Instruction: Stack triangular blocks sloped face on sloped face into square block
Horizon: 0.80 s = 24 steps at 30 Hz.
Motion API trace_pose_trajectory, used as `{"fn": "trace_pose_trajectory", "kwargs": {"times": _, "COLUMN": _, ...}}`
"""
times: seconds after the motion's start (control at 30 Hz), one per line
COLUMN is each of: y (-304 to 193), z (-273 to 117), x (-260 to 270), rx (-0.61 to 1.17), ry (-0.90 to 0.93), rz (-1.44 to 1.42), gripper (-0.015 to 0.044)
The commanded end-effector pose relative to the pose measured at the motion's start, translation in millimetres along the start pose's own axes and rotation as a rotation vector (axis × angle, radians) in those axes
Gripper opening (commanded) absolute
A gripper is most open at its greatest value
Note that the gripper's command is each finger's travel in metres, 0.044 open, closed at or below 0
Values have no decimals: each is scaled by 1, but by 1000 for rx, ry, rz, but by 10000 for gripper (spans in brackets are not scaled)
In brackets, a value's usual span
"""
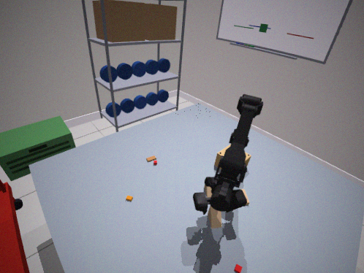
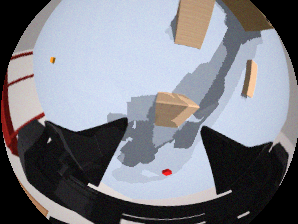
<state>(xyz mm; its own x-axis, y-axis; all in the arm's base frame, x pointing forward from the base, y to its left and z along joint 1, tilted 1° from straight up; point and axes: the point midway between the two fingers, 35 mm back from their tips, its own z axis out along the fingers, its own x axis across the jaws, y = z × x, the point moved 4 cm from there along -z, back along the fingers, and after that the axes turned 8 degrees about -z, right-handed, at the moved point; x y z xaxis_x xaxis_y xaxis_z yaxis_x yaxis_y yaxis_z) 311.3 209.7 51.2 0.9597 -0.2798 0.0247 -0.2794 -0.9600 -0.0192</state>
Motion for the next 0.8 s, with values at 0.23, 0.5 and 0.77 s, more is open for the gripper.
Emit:
{"fn": "trace_pose_trajectory", "kwargs": {"times": 0.23, "y": 2, "z": 22, "x": -4, "rx": -7, "ry": -10, "rz": 6, "gripper": 440}}
{"fn": "trace_pose_trajectory", "kwargs": {"times": 0.5, "y": 4, "z": 34, "x": -5, "rx": -7, "ry": -11, "rz": 6, "gripper": 440}}
{"fn": "trace_pose_trajectory", "kwargs": {"times": 0.77, "y": 6, "z": 47, "x": -7, "rx": -8, "ry": -11, "rz": 6, "gripper": 440}}
